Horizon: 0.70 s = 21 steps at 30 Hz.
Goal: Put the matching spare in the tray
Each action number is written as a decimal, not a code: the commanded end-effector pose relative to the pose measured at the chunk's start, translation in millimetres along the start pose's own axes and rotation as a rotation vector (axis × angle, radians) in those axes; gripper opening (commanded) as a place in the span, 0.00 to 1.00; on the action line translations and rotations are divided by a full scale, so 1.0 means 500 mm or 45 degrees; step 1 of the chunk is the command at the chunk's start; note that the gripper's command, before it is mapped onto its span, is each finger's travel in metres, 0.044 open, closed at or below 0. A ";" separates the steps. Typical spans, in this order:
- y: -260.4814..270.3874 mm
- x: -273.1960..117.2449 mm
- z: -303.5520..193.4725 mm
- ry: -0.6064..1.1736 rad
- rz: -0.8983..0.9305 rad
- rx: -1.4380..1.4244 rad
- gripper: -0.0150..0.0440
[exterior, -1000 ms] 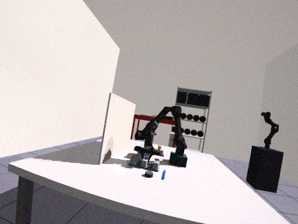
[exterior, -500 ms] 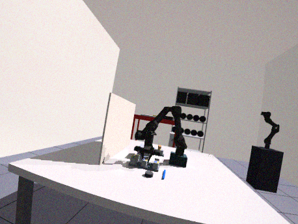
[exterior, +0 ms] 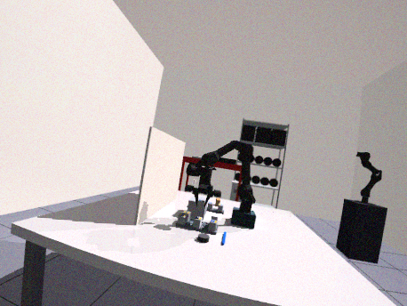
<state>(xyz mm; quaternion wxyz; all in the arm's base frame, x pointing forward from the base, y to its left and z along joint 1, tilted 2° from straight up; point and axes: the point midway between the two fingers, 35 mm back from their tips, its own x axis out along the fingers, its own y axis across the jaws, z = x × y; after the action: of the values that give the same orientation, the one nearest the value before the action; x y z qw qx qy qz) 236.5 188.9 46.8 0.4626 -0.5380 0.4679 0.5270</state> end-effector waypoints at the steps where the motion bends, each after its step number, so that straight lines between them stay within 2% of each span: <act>1: 0.003 -0.008 -0.003 0.009 0.007 -0.002 0.25; 4: -0.002 -0.019 0.001 0.001 0.001 0.000 0.25; 16: -0.003 -0.147 -0.001 0.008 0.006 -0.001 0.25; 21: -0.005 -0.154 -0.004 0.009 0.006 0.000 0.25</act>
<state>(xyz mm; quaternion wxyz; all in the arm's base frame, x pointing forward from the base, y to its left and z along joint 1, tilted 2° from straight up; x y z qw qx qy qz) 237.8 190.3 120.9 0.4598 -0.5378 0.4701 0.5276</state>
